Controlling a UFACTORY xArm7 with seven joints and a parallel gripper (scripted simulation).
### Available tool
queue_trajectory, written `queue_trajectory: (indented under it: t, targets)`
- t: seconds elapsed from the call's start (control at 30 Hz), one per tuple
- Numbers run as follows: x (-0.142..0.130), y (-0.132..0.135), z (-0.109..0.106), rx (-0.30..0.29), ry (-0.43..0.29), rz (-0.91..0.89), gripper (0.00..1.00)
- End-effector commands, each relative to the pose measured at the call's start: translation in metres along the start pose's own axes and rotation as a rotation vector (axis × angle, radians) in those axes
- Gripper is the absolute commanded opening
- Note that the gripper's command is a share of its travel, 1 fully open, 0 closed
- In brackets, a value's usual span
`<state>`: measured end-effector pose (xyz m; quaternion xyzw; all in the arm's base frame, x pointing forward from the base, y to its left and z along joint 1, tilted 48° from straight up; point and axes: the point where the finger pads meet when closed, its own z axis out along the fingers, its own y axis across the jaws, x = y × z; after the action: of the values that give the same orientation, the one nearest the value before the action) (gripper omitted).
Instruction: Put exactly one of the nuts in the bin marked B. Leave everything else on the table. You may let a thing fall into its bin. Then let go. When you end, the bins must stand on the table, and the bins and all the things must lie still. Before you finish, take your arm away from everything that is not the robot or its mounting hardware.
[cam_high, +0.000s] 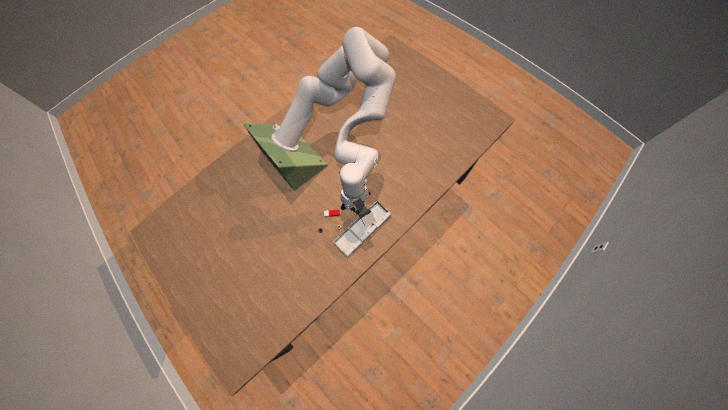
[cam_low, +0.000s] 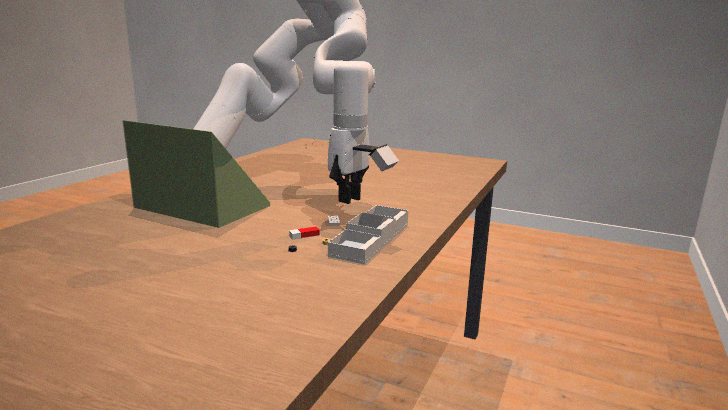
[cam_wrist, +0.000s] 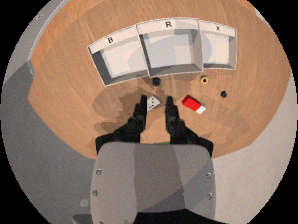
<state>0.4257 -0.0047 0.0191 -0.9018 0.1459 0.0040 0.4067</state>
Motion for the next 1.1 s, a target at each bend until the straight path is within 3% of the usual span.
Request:
queue_trajectory:
  t: [0.0,0.17,0.6,1.07]
  targets:
    - [0.001,0.001,-0.002,-0.001,0.005,0.0,0.3]
    - [0.001,0.001,-0.002,-0.001,0.005,0.0,0.3]
    - [0.002,0.001,0.05,-0.001,0.005,0.001,0.3]
    - [0.002,0.001,0.064,-0.001,0.005,0.001,0.3]
